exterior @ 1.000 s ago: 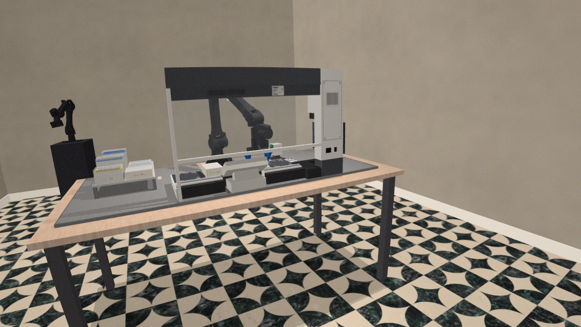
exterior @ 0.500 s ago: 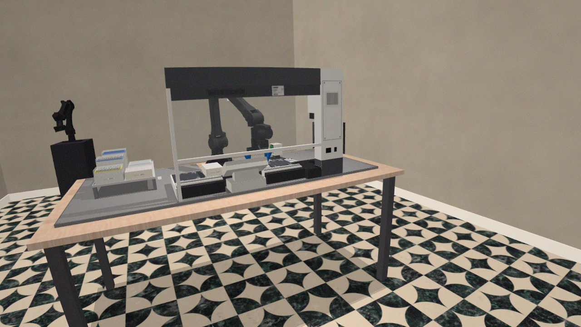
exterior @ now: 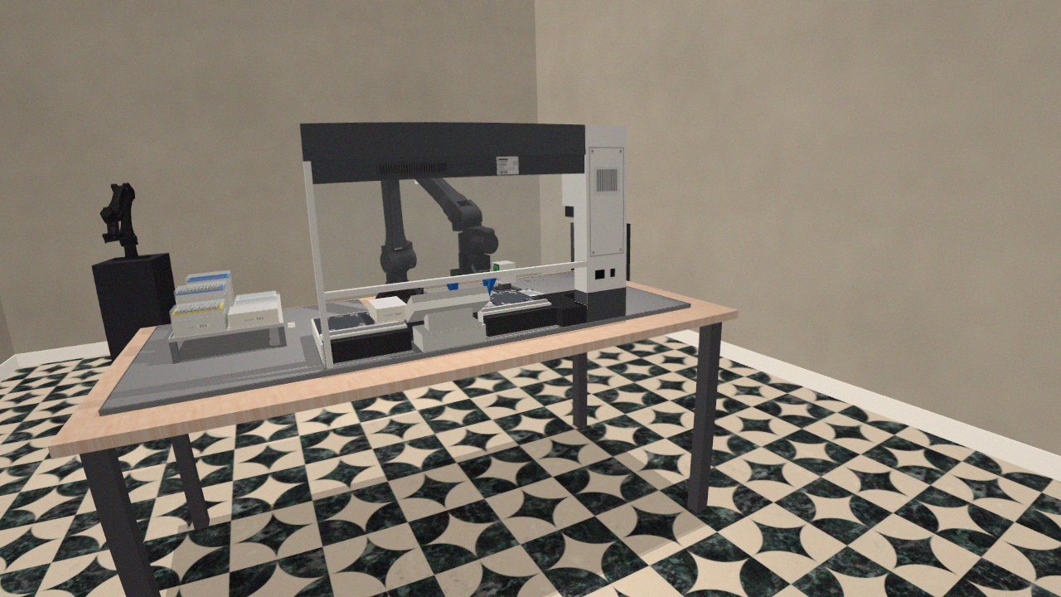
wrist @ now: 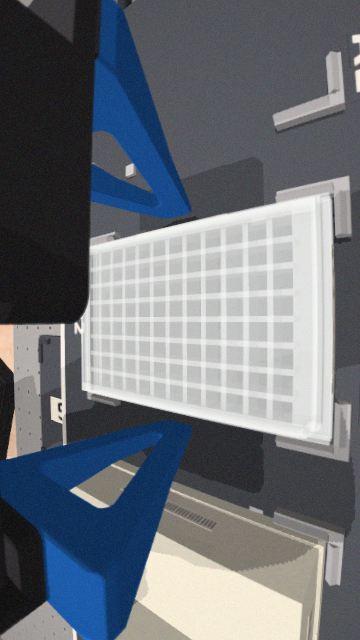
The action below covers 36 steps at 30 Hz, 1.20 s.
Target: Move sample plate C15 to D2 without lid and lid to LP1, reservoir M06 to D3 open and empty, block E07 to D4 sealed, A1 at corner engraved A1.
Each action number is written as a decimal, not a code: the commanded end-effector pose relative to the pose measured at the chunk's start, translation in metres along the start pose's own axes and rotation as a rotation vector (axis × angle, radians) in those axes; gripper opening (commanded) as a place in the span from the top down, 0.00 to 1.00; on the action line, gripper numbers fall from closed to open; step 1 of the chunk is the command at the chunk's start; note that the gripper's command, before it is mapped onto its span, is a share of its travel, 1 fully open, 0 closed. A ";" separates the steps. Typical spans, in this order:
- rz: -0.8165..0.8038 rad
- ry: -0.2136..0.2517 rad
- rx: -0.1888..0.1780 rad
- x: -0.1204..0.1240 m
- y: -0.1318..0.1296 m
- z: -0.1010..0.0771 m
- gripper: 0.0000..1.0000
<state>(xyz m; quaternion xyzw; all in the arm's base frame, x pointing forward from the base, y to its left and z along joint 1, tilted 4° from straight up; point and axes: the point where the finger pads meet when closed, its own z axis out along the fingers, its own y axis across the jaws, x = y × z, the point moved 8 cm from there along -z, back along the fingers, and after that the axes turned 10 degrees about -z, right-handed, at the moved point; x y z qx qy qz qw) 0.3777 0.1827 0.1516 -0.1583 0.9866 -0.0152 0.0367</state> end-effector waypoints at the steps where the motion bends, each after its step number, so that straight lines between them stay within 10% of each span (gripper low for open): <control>1: 0.009 -0.021 -0.005 -0.011 -0.005 -0.003 0.00; 20: 0.009 -0.021 -0.005 -0.011 -0.005 -0.003 0.00; 23: 0.013 -0.071 -0.012 -0.020 -0.005 -0.033 0.00; 30: 0.016 -0.073 -0.012 -0.019 -0.005 -0.043 0.00; 31: 0.013 -0.002 -0.002 -0.007 -0.005 -0.018 0.00; 36: 0.016 -0.074 -0.013 -0.019 -0.003 -0.054 0.00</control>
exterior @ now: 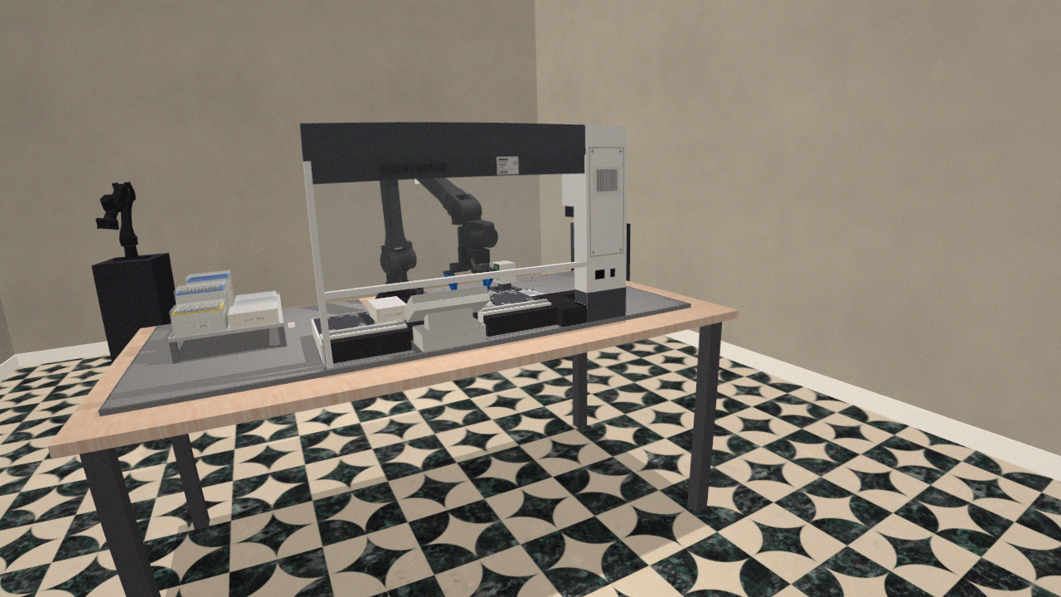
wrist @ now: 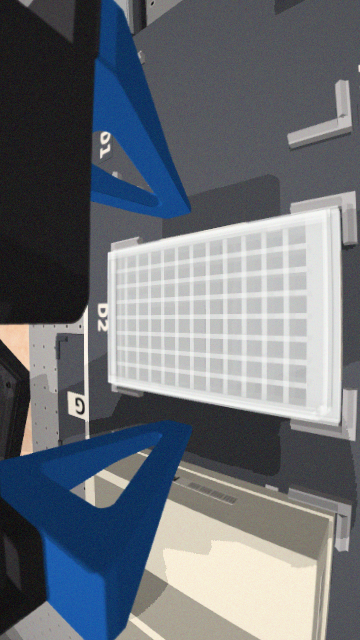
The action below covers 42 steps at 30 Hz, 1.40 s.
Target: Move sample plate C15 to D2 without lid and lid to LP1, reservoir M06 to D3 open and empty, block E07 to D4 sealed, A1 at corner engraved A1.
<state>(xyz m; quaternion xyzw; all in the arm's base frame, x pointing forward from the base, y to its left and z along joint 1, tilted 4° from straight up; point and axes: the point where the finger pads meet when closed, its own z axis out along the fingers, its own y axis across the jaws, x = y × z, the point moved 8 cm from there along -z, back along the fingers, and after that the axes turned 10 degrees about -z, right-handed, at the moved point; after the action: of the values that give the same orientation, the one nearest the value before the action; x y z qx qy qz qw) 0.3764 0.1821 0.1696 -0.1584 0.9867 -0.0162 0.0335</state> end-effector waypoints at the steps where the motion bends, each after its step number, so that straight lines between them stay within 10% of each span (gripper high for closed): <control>1: 0.016 -0.081 -0.014 -0.018 -0.002 -0.038 0.00; 42: 0.001 -0.061 -0.013 -0.008 0.004 -0.093 0.00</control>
<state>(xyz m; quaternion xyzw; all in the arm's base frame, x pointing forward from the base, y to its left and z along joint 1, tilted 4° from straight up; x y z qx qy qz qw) 0.3751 0.1819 0.2361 -0.1555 0.9870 -0.0144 0.0388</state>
